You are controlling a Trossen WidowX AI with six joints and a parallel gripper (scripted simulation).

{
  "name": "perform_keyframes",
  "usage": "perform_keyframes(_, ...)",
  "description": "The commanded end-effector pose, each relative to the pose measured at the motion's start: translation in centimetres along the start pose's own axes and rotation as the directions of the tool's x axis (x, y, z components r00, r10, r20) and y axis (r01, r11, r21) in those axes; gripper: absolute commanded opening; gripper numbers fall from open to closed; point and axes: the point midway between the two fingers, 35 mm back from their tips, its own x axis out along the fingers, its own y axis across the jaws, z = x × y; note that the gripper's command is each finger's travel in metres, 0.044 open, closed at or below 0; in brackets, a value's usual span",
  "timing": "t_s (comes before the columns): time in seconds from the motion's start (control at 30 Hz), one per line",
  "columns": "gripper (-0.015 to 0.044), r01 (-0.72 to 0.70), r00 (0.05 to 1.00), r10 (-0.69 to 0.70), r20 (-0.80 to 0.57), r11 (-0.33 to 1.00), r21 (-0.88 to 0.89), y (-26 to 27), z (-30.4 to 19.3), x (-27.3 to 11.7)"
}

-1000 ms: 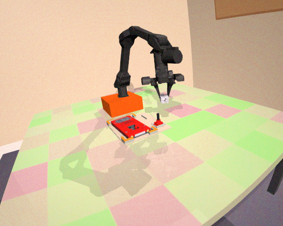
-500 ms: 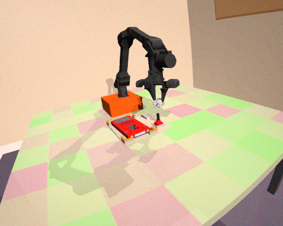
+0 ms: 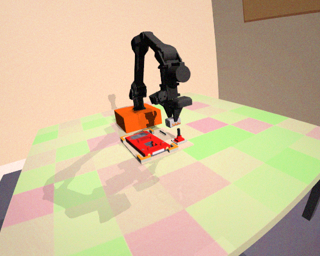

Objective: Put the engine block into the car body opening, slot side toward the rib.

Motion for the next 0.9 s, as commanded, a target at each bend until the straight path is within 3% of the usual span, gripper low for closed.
perform_keyframes(0.0,0.0000,0.006,1.000,-0.006,-0.002,0.987,0.158,-0.2,1.0,0.6)
perform_keyframes(0.4,0.0000,0.005,1.000,-0.006,0.000,0.839,0.545,-0.7,3.6,1.6)
perform_keyframes(0.87,0.0000,0.001,1.000,-0.007,0.002,0.486,0.874,-1.7,6.6,2.7)
